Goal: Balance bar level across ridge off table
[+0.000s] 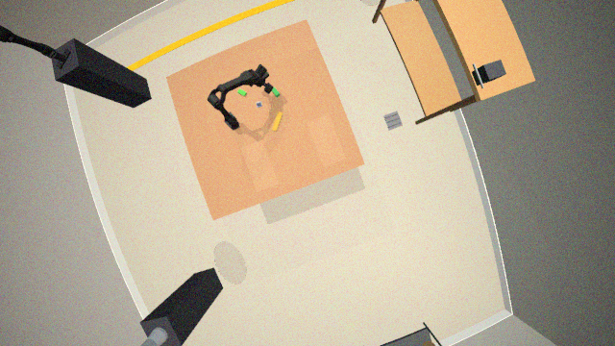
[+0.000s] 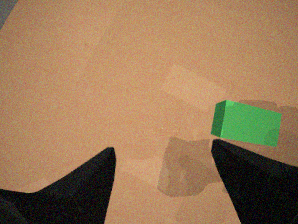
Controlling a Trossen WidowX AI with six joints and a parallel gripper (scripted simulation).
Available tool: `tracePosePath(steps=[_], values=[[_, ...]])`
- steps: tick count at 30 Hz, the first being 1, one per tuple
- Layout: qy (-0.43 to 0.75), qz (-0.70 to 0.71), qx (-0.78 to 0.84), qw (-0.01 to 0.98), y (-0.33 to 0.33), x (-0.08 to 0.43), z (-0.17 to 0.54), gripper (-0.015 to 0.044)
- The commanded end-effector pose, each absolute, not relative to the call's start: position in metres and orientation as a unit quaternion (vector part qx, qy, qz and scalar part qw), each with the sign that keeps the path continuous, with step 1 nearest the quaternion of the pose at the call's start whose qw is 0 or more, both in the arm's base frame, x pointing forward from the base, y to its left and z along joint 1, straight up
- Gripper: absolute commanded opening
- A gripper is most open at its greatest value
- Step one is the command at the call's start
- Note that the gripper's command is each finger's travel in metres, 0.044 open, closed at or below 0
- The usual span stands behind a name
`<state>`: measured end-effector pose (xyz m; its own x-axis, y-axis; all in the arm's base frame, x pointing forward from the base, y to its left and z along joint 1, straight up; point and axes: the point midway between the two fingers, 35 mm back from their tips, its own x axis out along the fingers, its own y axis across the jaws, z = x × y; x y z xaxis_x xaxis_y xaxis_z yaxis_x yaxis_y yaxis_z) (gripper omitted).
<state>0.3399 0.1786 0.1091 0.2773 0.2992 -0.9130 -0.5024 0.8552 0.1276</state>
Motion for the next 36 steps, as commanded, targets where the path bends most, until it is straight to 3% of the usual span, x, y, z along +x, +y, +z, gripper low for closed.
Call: tracePosePath(steps=[1,18,36], values=[[0.547,0.247,-0.119,0.791,0.159,0.349,0.111,0.0315],[0.579,0.241,-0.218,0.748,0.057,0.370,0.113,0.0315],[0.620,0.269,-0.289,0.678,-0.046,0.359,0.119,0.0315]])
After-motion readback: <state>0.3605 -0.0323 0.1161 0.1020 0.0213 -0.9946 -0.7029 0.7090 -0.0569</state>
